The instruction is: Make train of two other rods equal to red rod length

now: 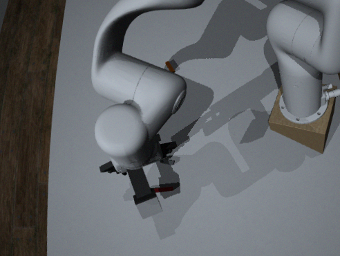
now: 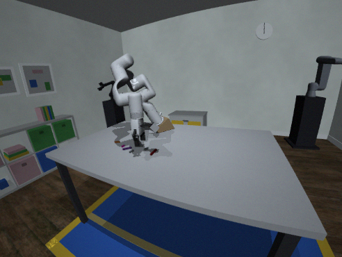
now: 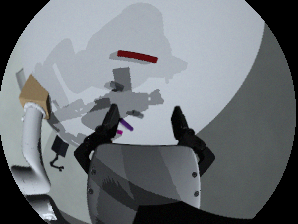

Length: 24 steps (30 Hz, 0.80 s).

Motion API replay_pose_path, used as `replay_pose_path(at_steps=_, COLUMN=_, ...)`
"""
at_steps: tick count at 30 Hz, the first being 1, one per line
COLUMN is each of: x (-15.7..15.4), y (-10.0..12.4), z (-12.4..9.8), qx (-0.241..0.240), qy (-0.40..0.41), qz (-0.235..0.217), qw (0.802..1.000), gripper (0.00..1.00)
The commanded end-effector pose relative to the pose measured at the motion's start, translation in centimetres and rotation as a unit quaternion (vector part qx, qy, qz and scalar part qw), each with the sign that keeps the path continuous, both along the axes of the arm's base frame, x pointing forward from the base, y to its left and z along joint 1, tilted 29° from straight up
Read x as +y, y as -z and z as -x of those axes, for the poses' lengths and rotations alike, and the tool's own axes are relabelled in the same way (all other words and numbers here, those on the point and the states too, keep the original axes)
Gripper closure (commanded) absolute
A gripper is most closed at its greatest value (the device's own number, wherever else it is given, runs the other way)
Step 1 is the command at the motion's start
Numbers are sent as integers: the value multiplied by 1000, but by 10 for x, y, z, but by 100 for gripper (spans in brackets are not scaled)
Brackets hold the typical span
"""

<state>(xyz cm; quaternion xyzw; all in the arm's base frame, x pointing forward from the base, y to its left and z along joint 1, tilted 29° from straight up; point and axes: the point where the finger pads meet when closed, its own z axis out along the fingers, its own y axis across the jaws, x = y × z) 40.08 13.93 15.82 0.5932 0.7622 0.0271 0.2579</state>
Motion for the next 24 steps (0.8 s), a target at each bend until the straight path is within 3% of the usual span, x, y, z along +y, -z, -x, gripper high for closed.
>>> replay_pose_path(at_steps=1, x=-11, y=-6, z=0, qx=27, qy=-74, qz=28, qw=997, gripper=0)
replay_pose_path(at_steps=10, x=-26, y=-11, z=0, qx=52, qy=-159, qz=69, qw=983, gripper=0)
replay_pose_path(at_steps=24, x=-59, y=-22, z=4, qx=105, qy=-339, qz=157, qw=922, gripper=0)
